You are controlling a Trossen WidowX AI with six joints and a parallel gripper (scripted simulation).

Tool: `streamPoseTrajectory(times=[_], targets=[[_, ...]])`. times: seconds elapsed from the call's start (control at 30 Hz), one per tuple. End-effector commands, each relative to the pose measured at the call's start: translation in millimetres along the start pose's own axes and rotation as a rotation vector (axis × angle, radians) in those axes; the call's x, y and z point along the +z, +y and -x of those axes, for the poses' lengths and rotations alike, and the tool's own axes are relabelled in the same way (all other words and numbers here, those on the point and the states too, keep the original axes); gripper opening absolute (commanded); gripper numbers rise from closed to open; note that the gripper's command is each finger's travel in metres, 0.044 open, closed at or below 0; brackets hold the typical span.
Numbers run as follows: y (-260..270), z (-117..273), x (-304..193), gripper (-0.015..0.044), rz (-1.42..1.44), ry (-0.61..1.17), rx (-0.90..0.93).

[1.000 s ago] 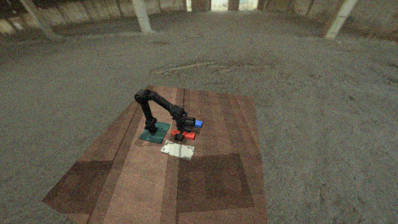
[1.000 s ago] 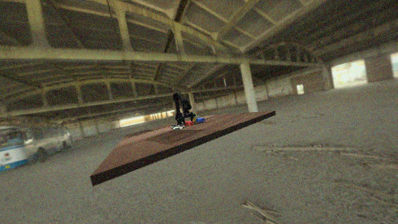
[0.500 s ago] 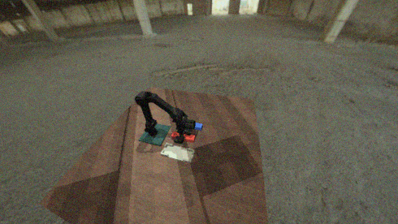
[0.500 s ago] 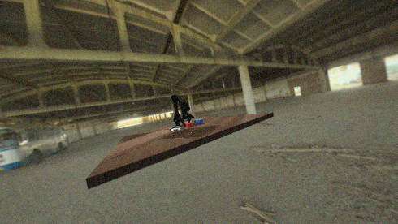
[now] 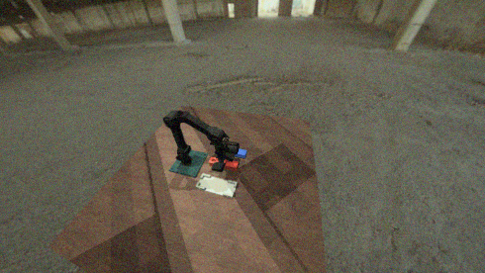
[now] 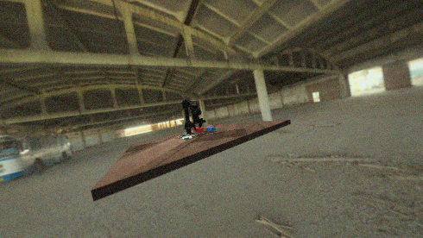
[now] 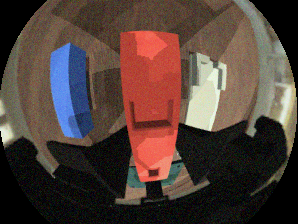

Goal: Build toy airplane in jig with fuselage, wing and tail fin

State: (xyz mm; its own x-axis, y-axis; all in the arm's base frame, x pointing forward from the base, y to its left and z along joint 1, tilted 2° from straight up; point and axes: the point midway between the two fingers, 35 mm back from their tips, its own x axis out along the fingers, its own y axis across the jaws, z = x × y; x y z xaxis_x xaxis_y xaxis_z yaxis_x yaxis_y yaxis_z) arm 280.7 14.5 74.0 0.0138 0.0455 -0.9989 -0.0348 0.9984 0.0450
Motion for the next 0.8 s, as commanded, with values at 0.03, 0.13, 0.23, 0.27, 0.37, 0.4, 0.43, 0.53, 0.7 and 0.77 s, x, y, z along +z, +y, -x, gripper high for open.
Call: streamPoseTrajectory(times=[0.03,0.13,0.23,0.27,0.37,0.4,0.43,0.53,0.7,0.77], targets=[[-0.7,18.8,2.2,0.0000,0.002,-0.007,-0.003],[-0.7,28.3,2.5,0.0000,0.003,-0.007,-0.003],[-0.7,37.8,2.5,0.0000,0.005,-0.009,-0.004],[-0.7,41.0,2.4,0.0000,0.005,-0.009,-0.004],[-0.7,50.5,1.9,0.0000,0.007,-0.010,-0.004],[-0.7,53.7,1.6,0.0000,0.008,-0.010,-0.004],[-0.7,56.9,1.3,0.0000,0.009,-0.011,-0.004],[-0.5,66.0,0.2,0.0000,0.007,-0.009,-0.004],[-0.3,81.2,-2.5,0.0000,0.005,-0.007,-0.004],[-0.2,87.3,-3.8,0.0000,0.004,-0.006,-0.004]])
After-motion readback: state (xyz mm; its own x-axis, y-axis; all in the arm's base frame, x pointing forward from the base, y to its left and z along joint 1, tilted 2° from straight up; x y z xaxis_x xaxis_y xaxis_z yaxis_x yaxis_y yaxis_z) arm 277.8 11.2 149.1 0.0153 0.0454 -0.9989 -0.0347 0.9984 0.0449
